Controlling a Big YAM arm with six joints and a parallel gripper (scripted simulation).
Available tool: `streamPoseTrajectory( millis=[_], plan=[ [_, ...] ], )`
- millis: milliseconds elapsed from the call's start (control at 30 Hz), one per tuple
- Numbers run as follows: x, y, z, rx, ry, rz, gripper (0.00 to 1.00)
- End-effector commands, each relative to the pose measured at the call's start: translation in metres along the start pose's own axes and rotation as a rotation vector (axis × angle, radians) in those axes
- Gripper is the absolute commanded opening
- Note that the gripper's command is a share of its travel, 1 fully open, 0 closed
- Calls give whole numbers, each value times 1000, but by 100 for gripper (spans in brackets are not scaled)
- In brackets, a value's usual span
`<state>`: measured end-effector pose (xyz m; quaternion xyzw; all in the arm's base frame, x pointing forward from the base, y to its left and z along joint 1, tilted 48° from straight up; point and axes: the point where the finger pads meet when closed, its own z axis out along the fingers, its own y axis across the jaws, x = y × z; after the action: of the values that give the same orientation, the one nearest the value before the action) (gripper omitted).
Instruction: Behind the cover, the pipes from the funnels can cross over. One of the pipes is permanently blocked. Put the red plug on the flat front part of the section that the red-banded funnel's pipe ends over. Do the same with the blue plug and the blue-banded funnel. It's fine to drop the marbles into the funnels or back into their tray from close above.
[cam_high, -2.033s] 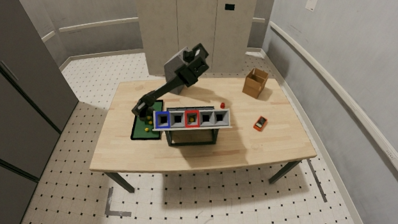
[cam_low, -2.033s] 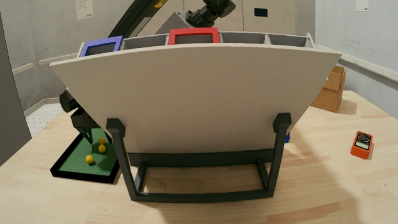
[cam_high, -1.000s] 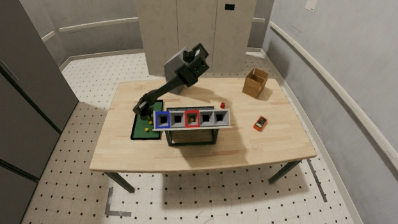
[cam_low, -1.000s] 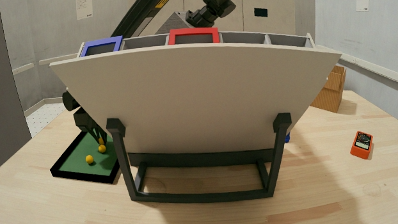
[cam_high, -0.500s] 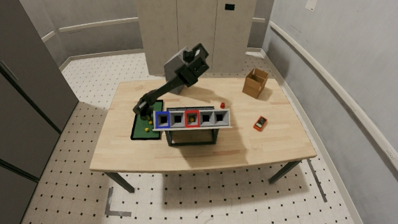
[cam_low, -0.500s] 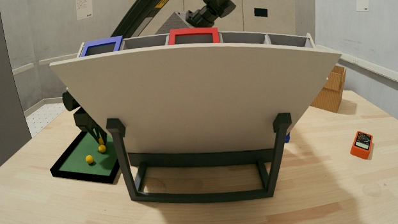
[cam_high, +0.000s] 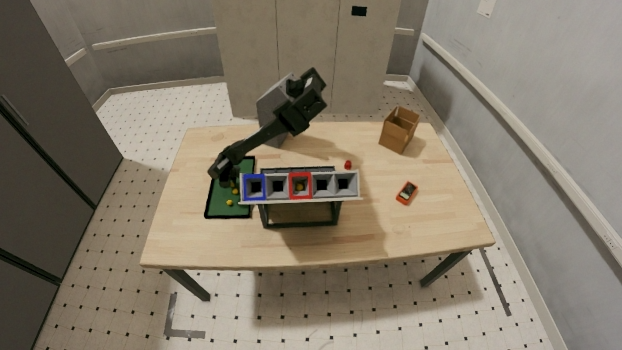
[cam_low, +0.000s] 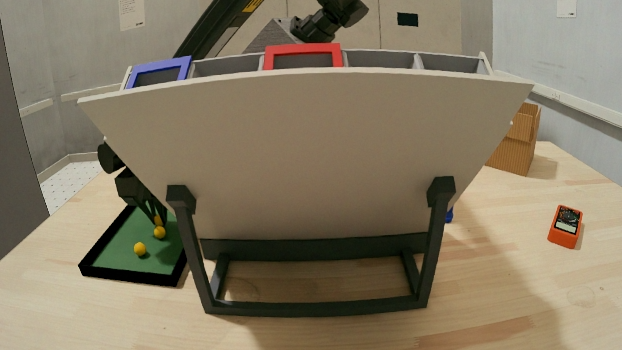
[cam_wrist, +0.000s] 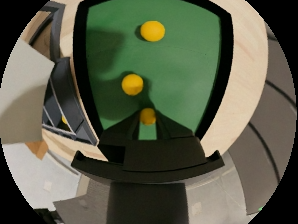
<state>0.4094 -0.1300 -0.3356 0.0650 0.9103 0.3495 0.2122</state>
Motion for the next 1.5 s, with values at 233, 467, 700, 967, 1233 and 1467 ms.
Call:
streamPoseTrajectory(
  millis=[233, 467, 700, 967, 1233, 1467],
  plan=[
    [-6, -3, -4, 5, -13, -4, 0],
    [-6, -3, -23, 5, -13, -4, 0],
    [-5, -2, -90, 5, -13, -4, 0],
    [-5, -2, -147, 5, -13, -4, 0],
    [-5, -2, -147, 13, -21, 27, 0],
    [-6, -2, -147, 19, -28, 54, 0]
  ],
)
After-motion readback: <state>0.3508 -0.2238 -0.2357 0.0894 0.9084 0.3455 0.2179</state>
